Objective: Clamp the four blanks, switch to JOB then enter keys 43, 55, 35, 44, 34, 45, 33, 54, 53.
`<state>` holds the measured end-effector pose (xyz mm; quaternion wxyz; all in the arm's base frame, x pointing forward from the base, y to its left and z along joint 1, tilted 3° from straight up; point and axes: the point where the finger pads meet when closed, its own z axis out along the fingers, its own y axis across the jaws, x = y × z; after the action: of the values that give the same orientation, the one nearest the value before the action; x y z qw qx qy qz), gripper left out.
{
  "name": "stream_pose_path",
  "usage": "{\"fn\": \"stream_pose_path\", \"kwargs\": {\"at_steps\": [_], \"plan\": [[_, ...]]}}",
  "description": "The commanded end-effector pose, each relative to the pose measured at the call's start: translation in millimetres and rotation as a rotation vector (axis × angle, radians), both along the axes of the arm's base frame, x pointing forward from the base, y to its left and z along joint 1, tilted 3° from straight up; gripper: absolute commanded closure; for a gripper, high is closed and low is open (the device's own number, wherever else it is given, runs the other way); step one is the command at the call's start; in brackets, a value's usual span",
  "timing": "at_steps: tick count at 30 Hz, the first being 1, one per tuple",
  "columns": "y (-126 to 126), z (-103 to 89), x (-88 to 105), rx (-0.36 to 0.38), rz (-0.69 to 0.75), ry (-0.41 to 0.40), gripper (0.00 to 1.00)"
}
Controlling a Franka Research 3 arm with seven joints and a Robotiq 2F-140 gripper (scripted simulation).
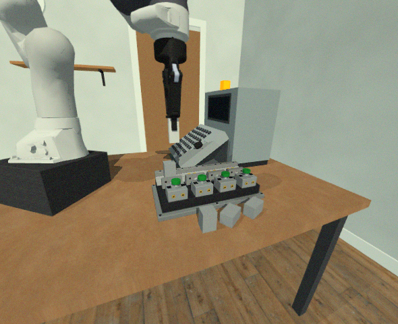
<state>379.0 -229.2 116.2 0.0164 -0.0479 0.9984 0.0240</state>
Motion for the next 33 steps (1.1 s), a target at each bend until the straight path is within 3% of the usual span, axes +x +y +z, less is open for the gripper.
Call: {"fn": "stream_pose_path", "kwargs": {"at_steps": [1,22,33], "plan": [[-0.3,0.1,-0.4,0.0,0.013,0.001,1.0],[0.1,-8.9,0.0,0.003,0.012,0.002,1.0],[1.5,-39.1,1.2,0.003,0.012,0.002,1.0]]}}
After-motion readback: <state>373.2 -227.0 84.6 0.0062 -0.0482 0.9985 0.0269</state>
